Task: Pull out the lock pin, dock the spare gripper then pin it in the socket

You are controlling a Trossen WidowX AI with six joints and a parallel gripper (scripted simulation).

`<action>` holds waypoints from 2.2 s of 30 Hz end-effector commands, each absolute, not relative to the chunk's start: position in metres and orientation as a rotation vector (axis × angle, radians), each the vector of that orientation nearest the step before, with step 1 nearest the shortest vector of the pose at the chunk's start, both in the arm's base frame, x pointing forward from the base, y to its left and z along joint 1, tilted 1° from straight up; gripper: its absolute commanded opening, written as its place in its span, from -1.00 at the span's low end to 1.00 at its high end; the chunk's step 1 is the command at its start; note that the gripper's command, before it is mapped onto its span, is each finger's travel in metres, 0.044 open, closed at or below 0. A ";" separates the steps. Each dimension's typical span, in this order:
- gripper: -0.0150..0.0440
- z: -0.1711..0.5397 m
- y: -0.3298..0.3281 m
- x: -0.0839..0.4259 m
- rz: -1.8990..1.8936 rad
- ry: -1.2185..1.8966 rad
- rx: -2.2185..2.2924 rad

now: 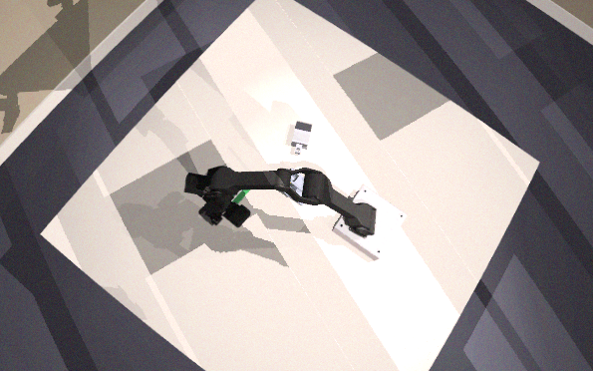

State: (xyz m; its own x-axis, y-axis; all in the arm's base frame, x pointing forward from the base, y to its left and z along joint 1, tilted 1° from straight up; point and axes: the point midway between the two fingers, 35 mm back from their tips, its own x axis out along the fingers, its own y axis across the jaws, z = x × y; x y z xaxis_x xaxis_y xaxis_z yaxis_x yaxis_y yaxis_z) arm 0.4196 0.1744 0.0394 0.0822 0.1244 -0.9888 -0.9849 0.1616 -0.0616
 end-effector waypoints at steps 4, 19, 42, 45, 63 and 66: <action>0.19 0.060 0.174 0.419 1.100 1.131 -1.032; 0.45 0.086 0.166 0.418 1.099 1.131 -1.034; 0.12 0.066 0.110 0.408 1.104 1.152 -1.038; 0.12 0.061 0.109 0.407 1.104 1.152 -1.038; 0.12 0.035 0.110 0.410 1.104 1.152 -1.038; 0.12 0.030 0.110 0.411 1.104 1.152 -1.038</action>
